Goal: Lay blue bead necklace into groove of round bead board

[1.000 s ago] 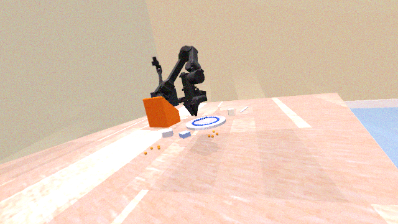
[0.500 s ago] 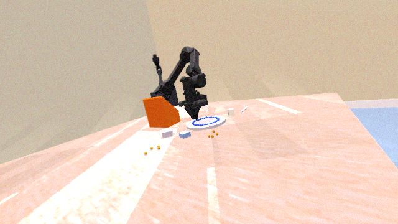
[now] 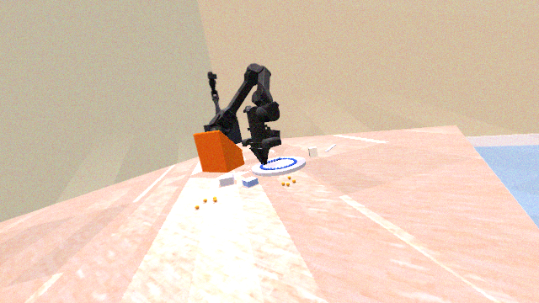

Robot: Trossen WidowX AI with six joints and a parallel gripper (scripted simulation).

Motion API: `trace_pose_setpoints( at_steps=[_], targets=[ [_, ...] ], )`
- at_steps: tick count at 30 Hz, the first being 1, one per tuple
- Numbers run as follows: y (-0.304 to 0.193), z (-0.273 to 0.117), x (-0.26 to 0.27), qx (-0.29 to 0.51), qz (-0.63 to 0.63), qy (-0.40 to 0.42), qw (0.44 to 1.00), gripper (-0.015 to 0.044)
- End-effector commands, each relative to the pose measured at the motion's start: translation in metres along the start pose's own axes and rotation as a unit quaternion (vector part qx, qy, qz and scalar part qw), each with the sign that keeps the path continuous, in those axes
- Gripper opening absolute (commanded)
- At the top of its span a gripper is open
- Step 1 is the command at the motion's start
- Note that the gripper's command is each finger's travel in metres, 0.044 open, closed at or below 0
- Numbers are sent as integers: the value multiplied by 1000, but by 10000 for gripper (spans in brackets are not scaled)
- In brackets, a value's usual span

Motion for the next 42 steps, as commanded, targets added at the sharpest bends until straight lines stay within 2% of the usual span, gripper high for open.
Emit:
trace_pose_setpoints(
  at_steps=[1,42],
  targets=[
    [0,0,0,0,0,0,1000,0],
    [-3,-6,10,-2,4,2,1000,0]
  ],
)
Point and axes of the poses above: the point midway between the two fingers, 35 mm back from their tips, its own z axis out along the fingers, its own x axis across the jaws, y = z × x, the point moved 7 cm from there along -z, back along the fingers, and after that the axes turned 3 degrees about -z, right-handed, at the moved point
